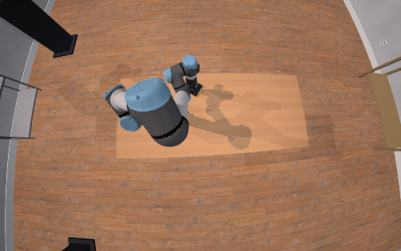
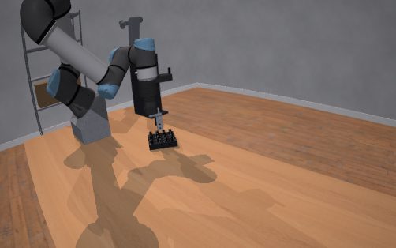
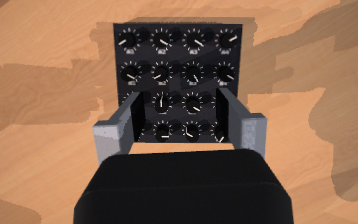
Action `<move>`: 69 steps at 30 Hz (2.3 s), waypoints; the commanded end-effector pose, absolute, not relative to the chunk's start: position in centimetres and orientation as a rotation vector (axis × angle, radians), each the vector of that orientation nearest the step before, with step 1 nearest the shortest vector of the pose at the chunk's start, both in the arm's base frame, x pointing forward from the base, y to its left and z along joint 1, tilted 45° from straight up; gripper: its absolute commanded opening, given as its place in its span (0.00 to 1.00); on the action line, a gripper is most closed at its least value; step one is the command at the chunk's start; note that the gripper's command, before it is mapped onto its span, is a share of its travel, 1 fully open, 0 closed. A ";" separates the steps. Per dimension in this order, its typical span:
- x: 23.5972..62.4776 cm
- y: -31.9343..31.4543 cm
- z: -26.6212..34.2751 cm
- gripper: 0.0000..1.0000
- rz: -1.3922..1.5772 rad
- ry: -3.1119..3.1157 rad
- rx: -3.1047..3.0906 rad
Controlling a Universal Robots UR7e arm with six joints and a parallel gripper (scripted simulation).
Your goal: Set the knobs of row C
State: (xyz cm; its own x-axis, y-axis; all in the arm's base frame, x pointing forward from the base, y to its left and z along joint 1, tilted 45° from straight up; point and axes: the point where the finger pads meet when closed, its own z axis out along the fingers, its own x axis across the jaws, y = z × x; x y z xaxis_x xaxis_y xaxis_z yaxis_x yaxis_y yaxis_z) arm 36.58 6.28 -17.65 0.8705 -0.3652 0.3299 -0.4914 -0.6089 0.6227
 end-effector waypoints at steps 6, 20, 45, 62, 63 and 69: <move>36.3 6.3 -17.7 1.00 0.216 -0.611 2.288; 36.3 6.3 -17.7 1.00 0.216 -0.611 2.288; 36.3 6.3 -17.7 1.00 0.216 -0.611 2.288; 36.0 5.7 -17.1 1.00 0.217 -0.614 2.288; 35.9 5.7 -17.0 1.00 0.217 -0.614 2.288; 35.3 5.0 -16.3 1.00 0.217 -0.614 2.288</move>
State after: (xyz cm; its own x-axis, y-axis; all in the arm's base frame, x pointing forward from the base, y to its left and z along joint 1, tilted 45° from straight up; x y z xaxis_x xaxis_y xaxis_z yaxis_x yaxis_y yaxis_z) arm 35.91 5.69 -17.10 0.8710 -0.3648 0.3289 -0.4904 -0.6081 0.6243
